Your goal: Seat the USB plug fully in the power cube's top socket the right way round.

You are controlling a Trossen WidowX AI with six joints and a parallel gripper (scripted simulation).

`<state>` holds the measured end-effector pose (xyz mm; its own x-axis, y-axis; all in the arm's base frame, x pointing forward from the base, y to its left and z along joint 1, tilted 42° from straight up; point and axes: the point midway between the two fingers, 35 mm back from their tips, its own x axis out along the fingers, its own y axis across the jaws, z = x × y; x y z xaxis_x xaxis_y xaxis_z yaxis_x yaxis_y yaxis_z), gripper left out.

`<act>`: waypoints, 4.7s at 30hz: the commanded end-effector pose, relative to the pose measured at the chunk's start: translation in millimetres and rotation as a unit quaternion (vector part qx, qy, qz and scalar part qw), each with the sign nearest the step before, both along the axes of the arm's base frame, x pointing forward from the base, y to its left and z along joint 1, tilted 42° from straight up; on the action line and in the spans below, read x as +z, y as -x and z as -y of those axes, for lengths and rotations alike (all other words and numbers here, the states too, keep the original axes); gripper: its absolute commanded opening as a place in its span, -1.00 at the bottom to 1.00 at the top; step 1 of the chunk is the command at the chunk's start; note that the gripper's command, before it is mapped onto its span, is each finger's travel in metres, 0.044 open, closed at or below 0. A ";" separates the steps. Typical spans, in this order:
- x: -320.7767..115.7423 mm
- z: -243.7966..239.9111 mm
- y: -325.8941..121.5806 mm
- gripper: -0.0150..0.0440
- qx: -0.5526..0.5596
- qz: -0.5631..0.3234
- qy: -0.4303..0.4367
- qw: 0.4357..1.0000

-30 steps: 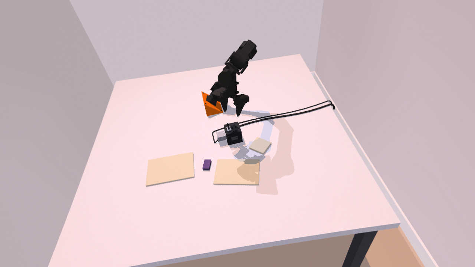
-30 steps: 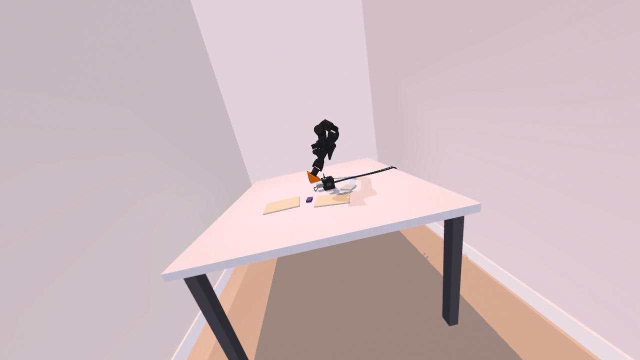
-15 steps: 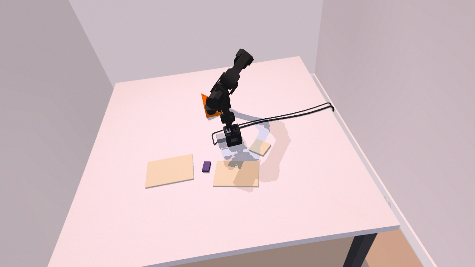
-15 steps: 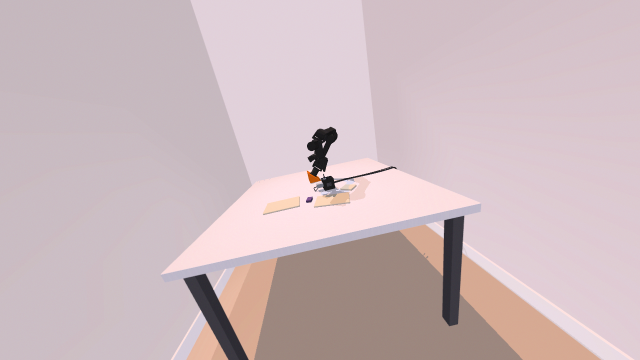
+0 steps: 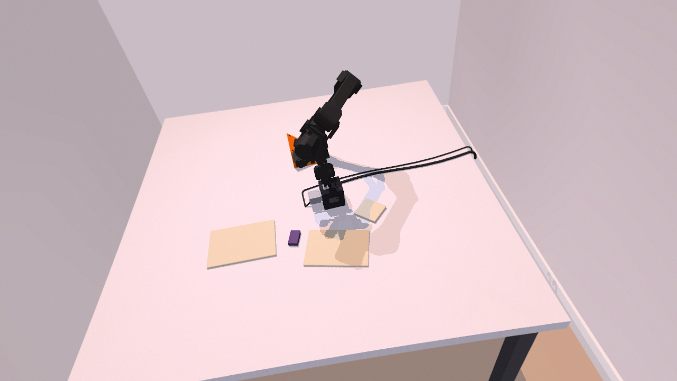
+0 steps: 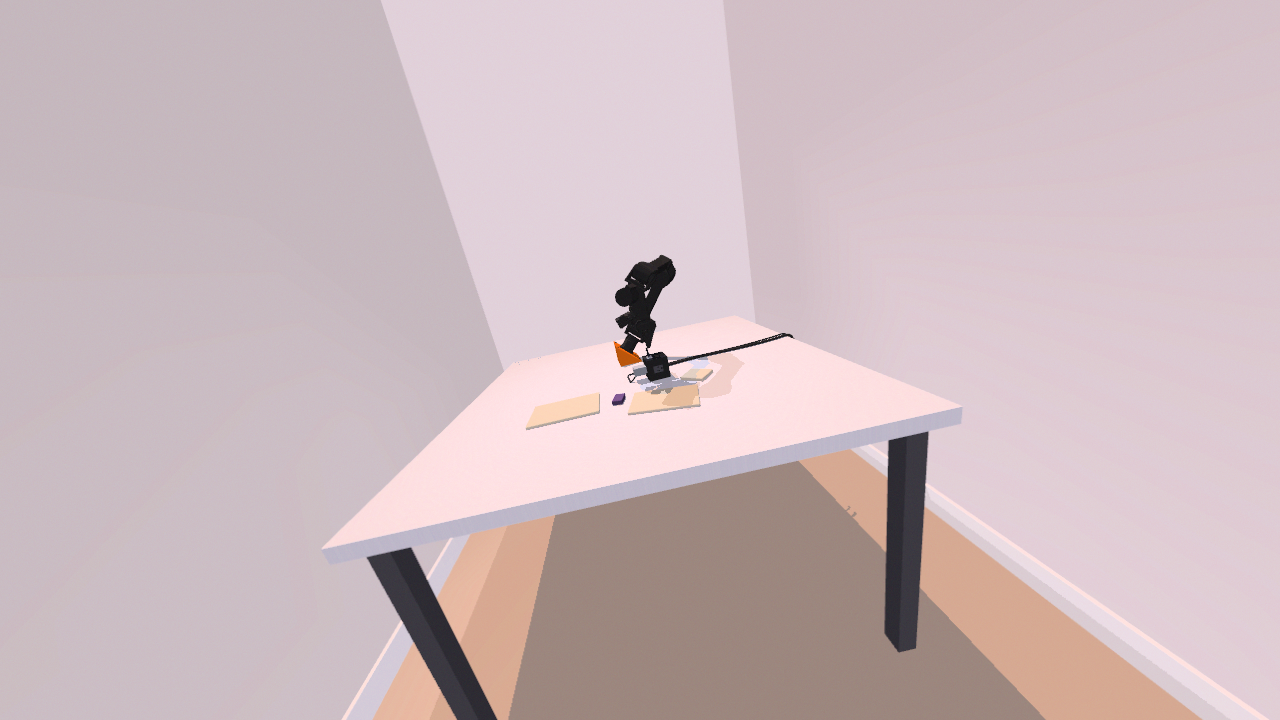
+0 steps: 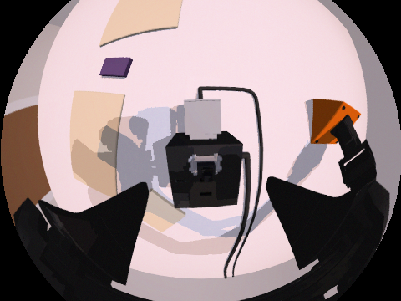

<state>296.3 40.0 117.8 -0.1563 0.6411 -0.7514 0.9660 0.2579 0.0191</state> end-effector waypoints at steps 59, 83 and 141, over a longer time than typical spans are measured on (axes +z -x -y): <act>-9.6 -3.4 1.1 -0.49 0.000 -0.001 0.001 1.000; 2.3 7.0 -1.4 -0.49 0.000 -0.001 0.002 1.000; 7.3 10.7 -2.2 -0.49 0.378 0.323 -0.080 0.864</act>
